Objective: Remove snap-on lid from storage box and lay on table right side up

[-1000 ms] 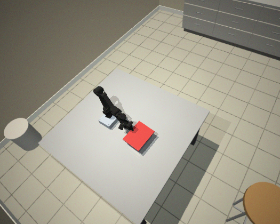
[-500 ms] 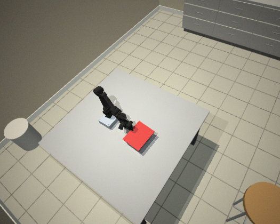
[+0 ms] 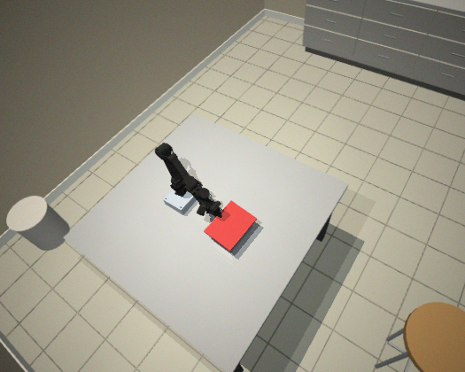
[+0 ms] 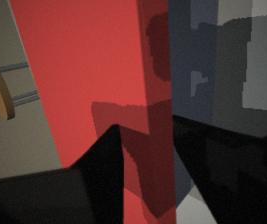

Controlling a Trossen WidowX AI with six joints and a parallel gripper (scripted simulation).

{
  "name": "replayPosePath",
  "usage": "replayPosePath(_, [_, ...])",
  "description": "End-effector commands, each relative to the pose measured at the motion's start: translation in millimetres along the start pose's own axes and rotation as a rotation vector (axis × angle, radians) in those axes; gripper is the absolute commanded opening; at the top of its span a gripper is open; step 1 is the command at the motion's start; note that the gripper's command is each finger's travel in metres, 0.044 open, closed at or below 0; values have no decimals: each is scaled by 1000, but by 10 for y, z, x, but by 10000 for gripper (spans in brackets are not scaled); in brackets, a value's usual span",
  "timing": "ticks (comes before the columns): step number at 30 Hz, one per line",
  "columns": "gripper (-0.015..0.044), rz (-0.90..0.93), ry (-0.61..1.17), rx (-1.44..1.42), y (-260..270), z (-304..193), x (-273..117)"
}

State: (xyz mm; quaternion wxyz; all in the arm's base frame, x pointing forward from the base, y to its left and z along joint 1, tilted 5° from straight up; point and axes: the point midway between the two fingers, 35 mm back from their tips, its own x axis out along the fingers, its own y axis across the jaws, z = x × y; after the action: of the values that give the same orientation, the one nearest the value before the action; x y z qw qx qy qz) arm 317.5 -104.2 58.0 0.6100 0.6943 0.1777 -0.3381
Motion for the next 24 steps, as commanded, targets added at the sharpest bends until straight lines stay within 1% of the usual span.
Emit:
replayPosePath(1, [0,0,0,0,4,0,4])
replayPosePath(24, [0,0,0,0,16,0,19])
